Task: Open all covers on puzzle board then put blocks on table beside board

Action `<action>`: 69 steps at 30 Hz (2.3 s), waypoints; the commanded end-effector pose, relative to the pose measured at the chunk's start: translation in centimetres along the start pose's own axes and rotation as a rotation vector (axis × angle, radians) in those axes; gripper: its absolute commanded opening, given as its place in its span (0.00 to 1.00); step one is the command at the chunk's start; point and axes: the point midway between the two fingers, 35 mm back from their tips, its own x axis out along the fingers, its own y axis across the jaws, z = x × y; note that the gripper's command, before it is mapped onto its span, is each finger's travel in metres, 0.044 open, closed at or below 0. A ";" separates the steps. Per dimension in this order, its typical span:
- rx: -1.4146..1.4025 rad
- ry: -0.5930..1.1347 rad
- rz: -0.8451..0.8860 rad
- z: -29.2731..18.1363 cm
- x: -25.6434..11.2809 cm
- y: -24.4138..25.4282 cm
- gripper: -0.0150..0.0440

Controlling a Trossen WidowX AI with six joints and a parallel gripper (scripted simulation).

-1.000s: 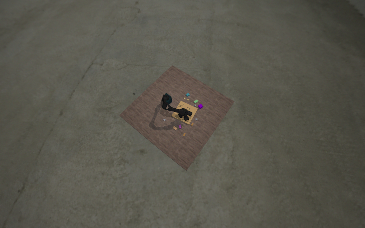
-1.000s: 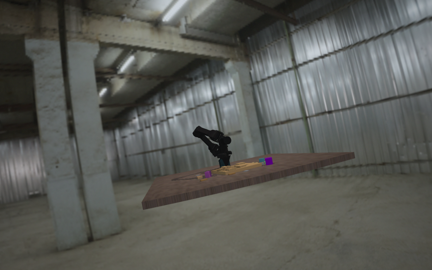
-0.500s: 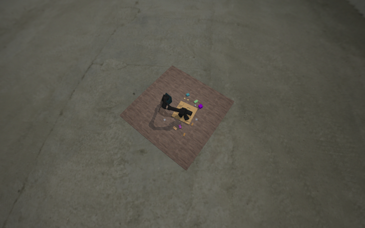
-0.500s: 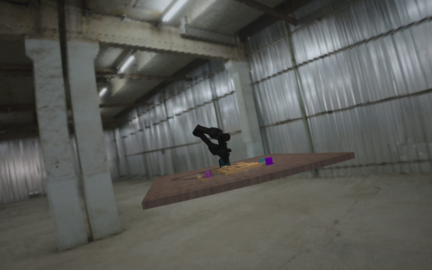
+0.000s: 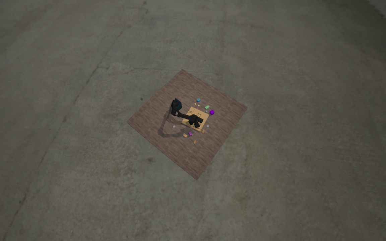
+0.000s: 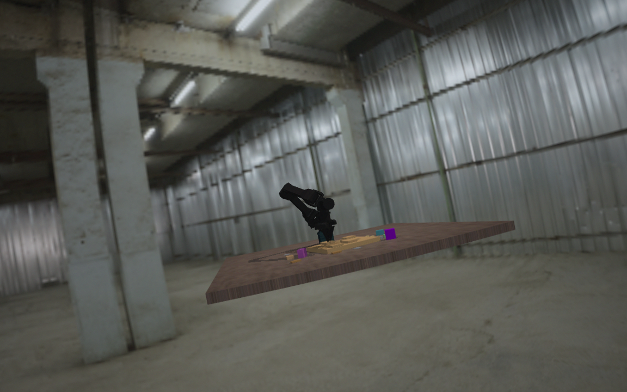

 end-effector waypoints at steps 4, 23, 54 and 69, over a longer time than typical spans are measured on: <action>-0.003 -0.002 0.004 0.0 0.0 0.1 0.50; -0.003 -0.002 0.005 0.0 1.0 0.1 0.50; -0.003 -0.003 0.005 0.0 3.3 0.1 0.50; 0.001 -0.001 0.002 0.0 3.0 0.1 0.39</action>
